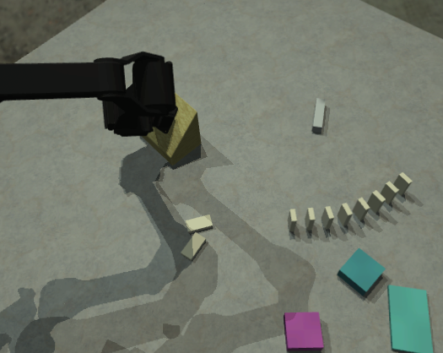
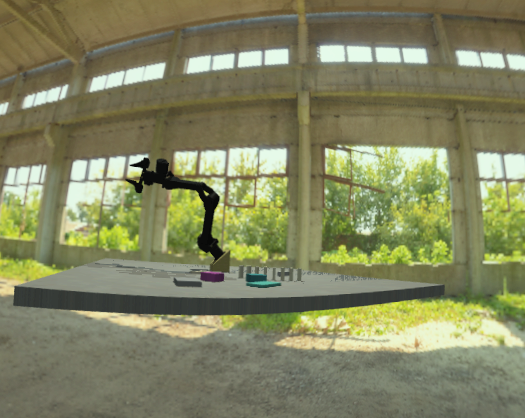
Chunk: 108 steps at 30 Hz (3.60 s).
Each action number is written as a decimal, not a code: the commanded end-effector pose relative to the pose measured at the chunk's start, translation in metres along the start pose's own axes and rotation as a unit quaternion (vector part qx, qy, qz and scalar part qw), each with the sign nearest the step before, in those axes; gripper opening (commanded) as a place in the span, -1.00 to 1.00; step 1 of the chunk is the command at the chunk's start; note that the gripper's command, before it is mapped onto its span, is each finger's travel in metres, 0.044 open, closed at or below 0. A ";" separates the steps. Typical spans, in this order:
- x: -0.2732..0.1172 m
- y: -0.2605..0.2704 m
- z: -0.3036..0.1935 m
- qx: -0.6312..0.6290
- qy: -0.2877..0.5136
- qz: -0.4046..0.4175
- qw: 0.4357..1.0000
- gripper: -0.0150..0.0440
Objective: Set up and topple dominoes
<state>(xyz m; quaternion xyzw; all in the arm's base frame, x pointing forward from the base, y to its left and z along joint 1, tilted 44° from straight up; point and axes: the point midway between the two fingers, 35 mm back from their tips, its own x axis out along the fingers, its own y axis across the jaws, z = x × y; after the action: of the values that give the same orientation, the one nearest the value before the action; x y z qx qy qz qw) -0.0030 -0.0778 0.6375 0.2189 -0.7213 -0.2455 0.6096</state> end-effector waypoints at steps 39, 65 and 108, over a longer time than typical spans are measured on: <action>-0.199 -0.405 -0.152 -0.430 0.582 -0.429 0.540 1.00; -0.473 -0.331 -0.150 -0.534 0.649 0.375 -0.391 1.00; -0.484 -0.410 -0.143 -0.535 0.648 0.375 -0.391 0.02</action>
<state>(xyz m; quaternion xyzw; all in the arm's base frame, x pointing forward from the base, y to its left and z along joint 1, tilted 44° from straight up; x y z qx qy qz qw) 0.2223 -0.1138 0.0290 0.5223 -0.7267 -0.0805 -0.4389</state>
